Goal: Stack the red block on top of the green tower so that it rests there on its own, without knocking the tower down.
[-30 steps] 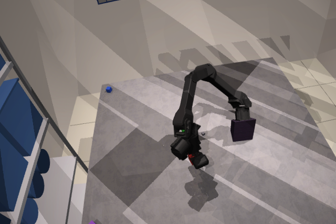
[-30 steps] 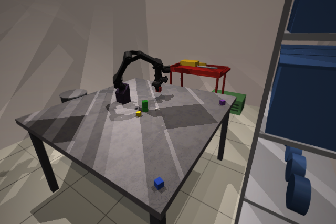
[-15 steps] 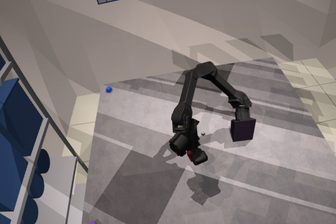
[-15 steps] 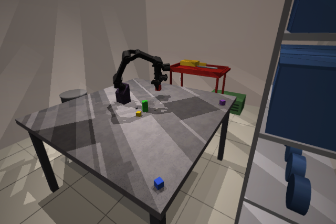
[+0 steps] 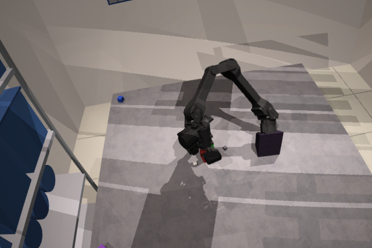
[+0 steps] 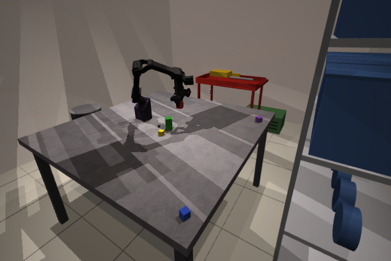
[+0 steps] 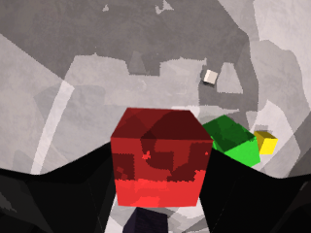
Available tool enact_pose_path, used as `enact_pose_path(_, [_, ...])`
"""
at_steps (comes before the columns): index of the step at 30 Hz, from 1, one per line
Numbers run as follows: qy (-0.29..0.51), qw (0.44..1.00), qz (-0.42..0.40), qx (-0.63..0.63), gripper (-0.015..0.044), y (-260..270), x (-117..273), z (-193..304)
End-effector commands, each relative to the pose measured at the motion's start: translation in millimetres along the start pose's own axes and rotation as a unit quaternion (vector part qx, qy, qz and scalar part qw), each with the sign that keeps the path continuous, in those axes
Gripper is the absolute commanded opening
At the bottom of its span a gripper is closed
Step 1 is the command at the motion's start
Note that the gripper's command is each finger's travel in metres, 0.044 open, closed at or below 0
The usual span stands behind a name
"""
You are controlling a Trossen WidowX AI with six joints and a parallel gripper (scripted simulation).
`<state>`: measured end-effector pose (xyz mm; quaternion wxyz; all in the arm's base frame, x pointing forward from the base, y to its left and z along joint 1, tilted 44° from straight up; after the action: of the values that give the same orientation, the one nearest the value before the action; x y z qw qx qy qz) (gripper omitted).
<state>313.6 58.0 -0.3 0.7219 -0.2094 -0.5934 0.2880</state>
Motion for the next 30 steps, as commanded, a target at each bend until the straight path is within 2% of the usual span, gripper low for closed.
enact_pose_path(1, [-0.001, 1.0, 0.003, 0.002, 0.0, -27, 1, 6])
enact_pose_path(16, [0.003, 1.0, 0.012, -0.003, 0.0, -105, -4, 39])
enact_pose_path(30, [0.004, 1.0, 0.013, -0.003, 0.0, -109, -25, 41])
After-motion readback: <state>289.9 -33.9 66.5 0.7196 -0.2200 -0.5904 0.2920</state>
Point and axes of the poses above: the point midway between the two fingers, 35 mm back from their tips, its own x axis back along the fingers, its own y axis across the jaws, z = x × y, the point moved 5 cm from there along x, back along the fingers, and after that the axes turned 2 degrees about -x, right-handed, at the moved point
